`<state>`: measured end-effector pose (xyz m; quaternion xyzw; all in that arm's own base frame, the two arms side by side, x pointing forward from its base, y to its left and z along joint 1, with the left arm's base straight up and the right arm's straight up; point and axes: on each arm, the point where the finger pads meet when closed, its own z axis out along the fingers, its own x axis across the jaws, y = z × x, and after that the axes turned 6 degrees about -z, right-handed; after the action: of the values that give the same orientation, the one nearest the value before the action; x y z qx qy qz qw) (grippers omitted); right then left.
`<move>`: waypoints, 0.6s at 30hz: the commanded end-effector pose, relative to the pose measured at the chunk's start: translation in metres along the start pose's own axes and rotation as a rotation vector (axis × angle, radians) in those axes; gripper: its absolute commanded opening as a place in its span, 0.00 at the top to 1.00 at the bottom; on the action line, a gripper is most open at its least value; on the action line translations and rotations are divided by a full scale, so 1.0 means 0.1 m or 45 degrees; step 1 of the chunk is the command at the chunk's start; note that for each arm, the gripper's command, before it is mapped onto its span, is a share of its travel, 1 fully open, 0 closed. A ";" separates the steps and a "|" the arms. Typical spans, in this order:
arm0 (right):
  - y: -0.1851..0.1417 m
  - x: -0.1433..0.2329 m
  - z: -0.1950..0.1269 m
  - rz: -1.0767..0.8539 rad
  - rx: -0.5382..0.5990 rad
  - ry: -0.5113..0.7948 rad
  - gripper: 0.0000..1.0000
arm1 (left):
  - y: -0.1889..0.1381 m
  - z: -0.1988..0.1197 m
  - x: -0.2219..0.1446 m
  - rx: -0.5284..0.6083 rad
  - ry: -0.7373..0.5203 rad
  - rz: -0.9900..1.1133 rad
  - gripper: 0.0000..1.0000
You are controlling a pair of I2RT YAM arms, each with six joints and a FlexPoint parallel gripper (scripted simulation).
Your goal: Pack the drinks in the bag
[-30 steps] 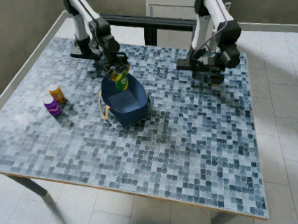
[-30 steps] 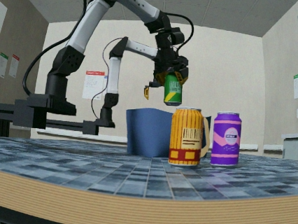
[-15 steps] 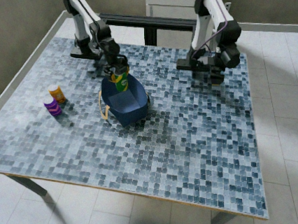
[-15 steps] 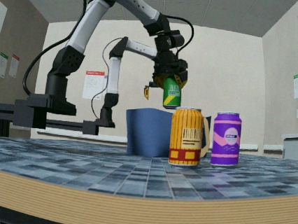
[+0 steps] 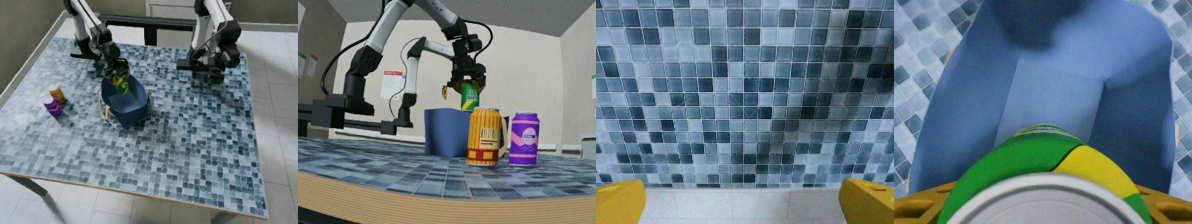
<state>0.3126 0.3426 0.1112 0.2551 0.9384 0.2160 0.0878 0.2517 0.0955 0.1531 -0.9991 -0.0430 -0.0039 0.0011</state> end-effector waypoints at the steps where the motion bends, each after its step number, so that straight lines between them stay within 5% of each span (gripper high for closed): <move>1: 0.32 -0.07 -0.18 -0.005 -0.161 -0.025 0.33 | 0.00 -0.12 0.05 0.008 0.073 -0.008 0.00; 5: 0.13 -0.04 0.09 -0.001 -0.087 -0.009 0.33 | 0.00 -0.12 0.05 0.008 0.074 -0.008 0.00; 10: 0.31 -0.07 -0.12 -0.006 -0.181 -0.030 0.33 | 0.00 -0.12 0.05 0.008 0.074 -0.008 0.00; 18: 0.23 -0.06 0.00 -0.005 -0.158 -0.025 0.33 | 0.00 -0.12 0.05 0.008 0.074 -0.008 0.00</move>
<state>0.3130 0.3430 0.0886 0.2552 0.9386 0.2153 0.0874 0.2517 0.0955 0.1532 -0.9991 -0.0430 -0.0041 0.0011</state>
